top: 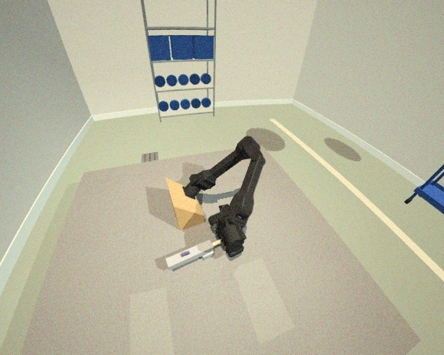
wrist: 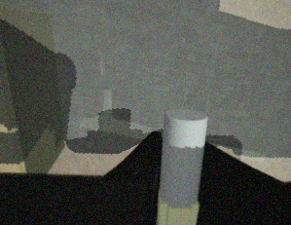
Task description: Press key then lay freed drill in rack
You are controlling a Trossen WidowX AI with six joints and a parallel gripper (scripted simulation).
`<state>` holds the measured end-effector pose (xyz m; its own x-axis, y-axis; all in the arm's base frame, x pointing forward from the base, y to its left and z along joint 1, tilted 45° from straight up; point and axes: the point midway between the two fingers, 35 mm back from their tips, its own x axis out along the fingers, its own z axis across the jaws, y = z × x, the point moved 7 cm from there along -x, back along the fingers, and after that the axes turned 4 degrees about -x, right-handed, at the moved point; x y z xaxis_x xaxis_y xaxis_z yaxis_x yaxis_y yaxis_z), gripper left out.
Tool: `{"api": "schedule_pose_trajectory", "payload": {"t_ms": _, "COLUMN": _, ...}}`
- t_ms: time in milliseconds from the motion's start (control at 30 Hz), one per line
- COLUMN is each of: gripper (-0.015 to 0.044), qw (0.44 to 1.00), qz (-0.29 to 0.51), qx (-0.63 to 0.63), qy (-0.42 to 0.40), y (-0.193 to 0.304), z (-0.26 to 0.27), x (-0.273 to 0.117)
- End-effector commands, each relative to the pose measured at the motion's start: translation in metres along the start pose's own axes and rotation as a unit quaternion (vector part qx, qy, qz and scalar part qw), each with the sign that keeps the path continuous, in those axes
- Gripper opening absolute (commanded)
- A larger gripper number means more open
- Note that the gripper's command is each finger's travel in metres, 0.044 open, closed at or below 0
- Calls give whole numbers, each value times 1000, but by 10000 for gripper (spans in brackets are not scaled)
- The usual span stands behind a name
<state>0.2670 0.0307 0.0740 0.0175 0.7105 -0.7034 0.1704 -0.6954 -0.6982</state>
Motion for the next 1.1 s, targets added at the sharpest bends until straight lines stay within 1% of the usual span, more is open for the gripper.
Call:
{"api": "schedule_pose_trajectory", "payload": {"t_ms": 0, "gripper": 0, "qw": 1000, "qz": -1, "qx": 0, "qy": 1, "y": -5, "z": 0, "x": 0}}
{"api": "schedule_pose_trajectory", "payload": {"t_ms": 1067, "gripper": 0, "qw": 1000, "qz": -2, "qx": 0, "qy": 2, "y": -54, "z": -3, "x": 0}}
